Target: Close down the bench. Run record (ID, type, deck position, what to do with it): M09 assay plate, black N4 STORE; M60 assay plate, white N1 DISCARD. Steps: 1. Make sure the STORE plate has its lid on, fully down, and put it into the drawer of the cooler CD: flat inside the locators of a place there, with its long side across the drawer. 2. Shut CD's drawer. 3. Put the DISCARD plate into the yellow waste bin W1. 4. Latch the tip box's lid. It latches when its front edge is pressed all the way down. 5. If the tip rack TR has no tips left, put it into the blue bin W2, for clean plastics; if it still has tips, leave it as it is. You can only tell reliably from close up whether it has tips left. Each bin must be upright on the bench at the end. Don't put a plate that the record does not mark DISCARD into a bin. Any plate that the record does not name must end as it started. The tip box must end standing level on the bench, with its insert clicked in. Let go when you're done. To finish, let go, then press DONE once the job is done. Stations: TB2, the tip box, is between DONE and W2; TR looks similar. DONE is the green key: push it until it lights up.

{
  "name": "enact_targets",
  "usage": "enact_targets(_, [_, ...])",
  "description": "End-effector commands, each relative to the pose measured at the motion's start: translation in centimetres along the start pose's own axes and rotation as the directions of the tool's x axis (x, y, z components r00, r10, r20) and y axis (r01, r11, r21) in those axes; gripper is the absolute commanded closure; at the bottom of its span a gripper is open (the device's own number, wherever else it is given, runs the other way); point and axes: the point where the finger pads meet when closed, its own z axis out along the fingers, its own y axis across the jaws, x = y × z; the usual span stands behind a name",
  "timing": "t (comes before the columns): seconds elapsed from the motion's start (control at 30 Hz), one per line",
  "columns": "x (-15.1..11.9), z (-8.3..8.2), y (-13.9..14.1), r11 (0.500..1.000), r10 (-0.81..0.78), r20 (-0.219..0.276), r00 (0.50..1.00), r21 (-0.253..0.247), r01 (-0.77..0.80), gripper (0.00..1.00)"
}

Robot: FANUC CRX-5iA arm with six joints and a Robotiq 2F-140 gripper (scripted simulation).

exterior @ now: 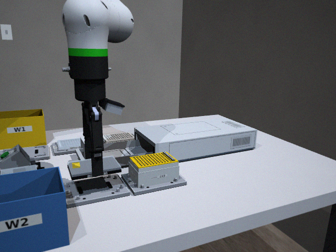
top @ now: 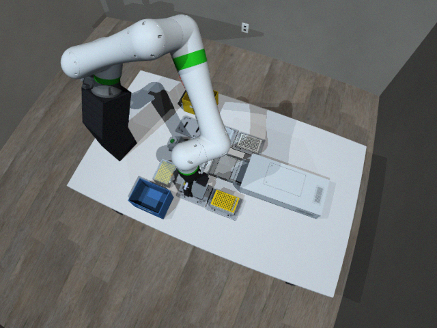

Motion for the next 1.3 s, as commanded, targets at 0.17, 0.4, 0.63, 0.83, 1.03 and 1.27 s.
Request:
enact_targets(0.17, [0.1, -1.0, 0.0, 1.0, 0.0, -0.001, 1.0, -0.001, 0.0, 0.9])
enact_targets(0.4, [0.1, -1.9, 0.0, 1.0, 0.0, -0.001, 1.0, -0.001, 0.0, 0.9])
enact_targets(0.63, [0.1, -2.6, 0.0, 1.0, 0.0, -0.001, 1.0, -0.001, 0.0, 0.9])
enact_targets(0.83, [0.1, -3.4, 0.0, 1.0, 0.0, -0.001, 1.0, -0.001, 0.0, 0.9])
enact_targets(1.03, [0.1, -4.2, 0.0, 1.0, 0.0, -0.001, 1.0, -0.001, 0.0, 0.9])
enact_targets(1.27, [0.1, -4.9, 0.0, 1.0, 0.0, -0.001, 1.0, -0.001, 0.0, 0.9])
